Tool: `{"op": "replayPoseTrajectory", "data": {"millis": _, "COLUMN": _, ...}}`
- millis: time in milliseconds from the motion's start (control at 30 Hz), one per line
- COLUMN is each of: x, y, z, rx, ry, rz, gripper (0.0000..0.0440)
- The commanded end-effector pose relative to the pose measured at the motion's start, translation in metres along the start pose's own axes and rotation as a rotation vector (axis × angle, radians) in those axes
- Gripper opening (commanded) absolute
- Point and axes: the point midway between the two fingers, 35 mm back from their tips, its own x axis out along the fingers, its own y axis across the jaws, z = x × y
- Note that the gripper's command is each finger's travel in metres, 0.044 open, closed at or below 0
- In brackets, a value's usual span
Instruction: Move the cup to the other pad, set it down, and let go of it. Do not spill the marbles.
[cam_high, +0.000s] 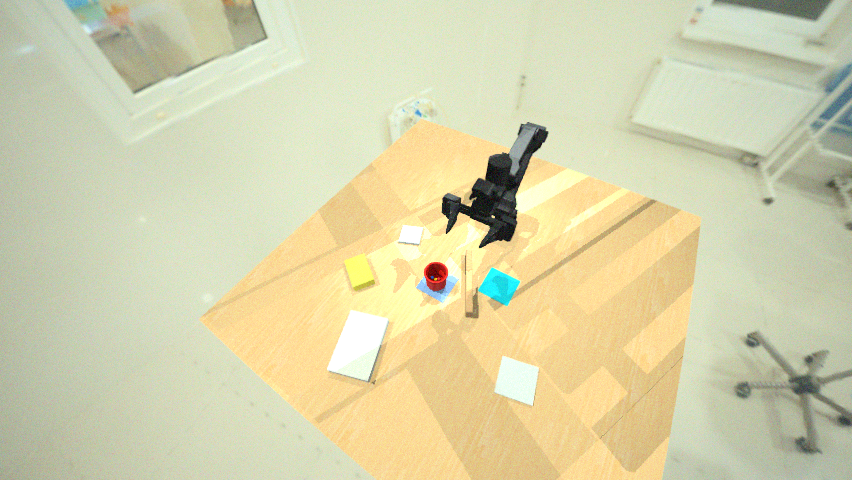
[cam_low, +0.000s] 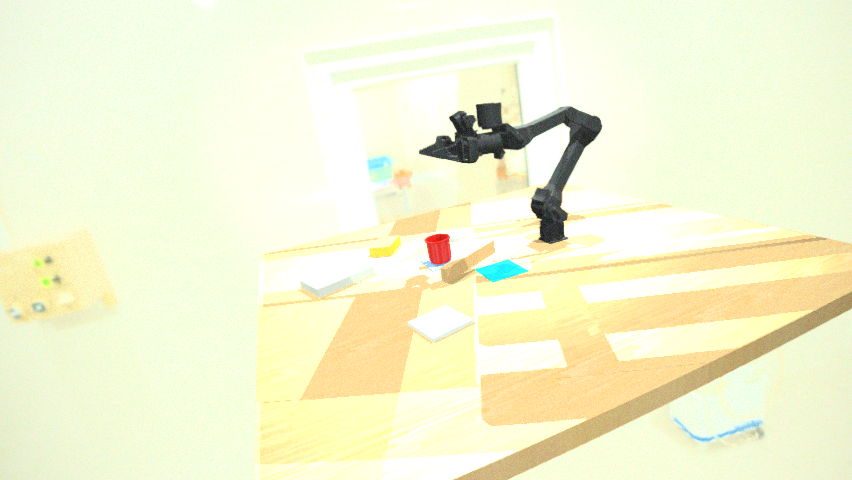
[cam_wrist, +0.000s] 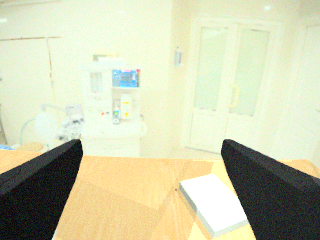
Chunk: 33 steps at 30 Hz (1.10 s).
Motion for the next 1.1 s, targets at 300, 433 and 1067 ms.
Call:
{"op": "replayPoseTrajectory", "data": {"millis": 300, "x": 0.006, "y": 0.002, "z": -0.010, "rx": 0.037, "ry": 0.094, "rz": -0.015, "gripper": 0.0137}}
{"op": "replayPoseTrajectory", "data": {"millis": 433, "x": 0.009, "y": 0.006, "z": -0.016, "rx": 0.054, "ry": 0.150, "rz": -0.012, "gripper": 0.0053}}
{"op": "replayPoseTrajectory", "data": {"millis": 1067, "x": 0.026, "y": 0.032, "z": -0.040, "rx": 0.156, "ry": 0.435, "rz": 0.022, "gripper": 0.0087}}
